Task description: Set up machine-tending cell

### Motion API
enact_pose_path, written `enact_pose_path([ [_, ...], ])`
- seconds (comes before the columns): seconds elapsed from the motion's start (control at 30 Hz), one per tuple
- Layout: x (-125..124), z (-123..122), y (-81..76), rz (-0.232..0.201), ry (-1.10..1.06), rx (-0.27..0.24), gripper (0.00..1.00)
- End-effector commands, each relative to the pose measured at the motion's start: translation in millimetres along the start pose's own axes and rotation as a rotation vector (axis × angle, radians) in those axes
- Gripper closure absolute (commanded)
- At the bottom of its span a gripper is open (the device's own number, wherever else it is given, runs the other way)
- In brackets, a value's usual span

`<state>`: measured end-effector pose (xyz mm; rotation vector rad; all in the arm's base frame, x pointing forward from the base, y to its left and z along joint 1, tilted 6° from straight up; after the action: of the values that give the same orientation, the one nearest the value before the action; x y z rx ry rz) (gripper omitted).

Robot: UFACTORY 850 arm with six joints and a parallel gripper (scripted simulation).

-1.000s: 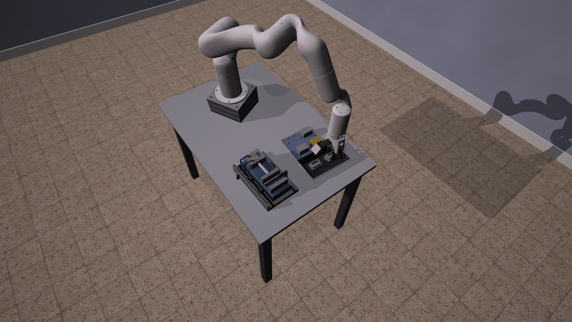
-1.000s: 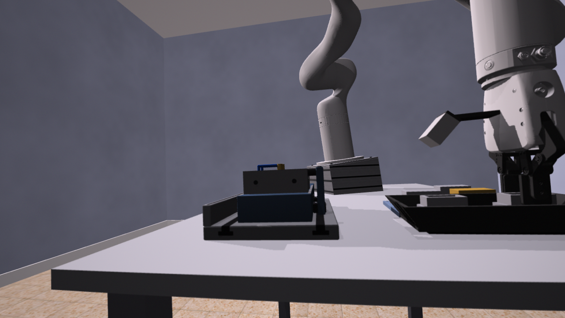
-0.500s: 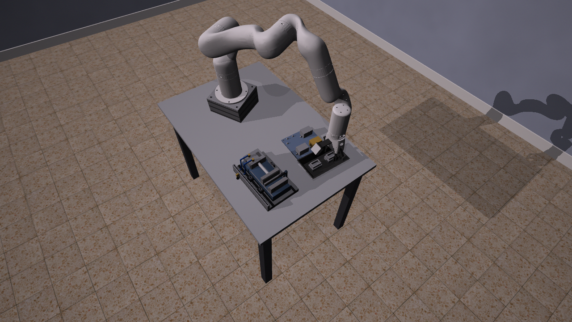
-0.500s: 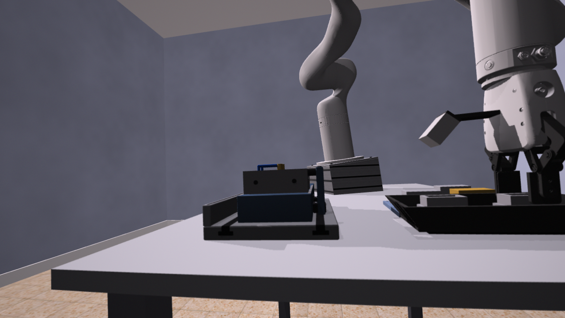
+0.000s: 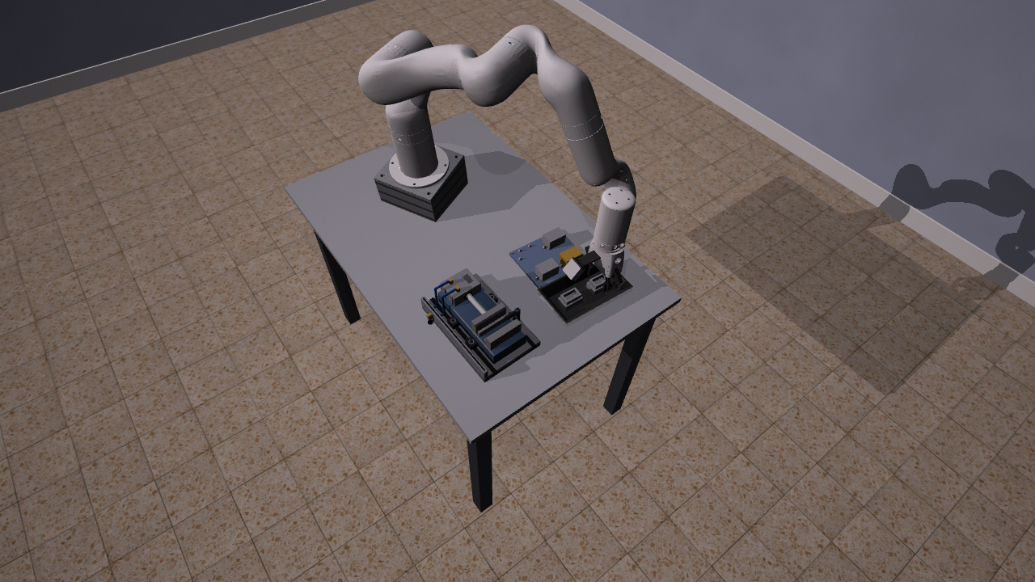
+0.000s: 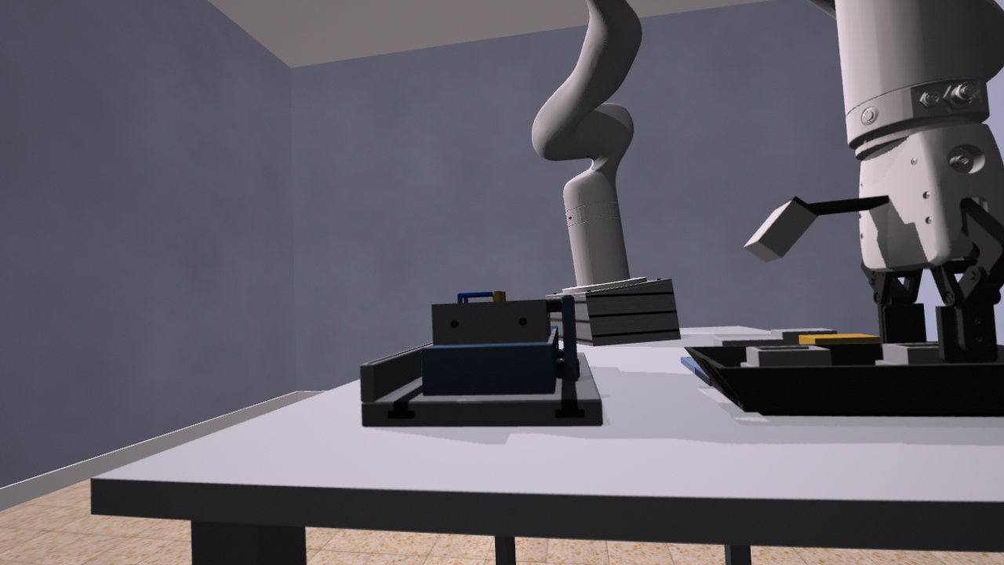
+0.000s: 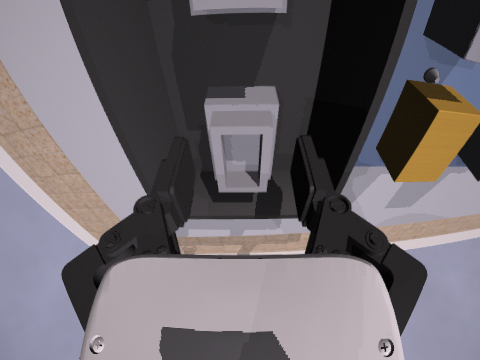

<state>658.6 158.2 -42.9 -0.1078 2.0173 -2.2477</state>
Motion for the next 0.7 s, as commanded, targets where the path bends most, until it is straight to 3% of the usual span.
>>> enact_pose_path([
  [0.0, -1.1, -0.1, -1.1, 0.002, 0.0, 0.0, 0.31],
  [0.47, -1.1, -0.1, -1.9, 0.002, 0.0, 0.0, 0.31],
  [0.67, -1.1, -0.1, -11.1, 0.002, 0.0, 0.0, 0.31],
])
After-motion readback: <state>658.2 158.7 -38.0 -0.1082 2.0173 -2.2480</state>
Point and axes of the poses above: the point where the finger pads meet when closed, its own y axis out along the fingers, its own x axis across the jaws, z = x × y, the point moved 1 cm from there along -y, back along the fingers, and after that the axes turned 15 degrees about -y, right-handed, at the moved point
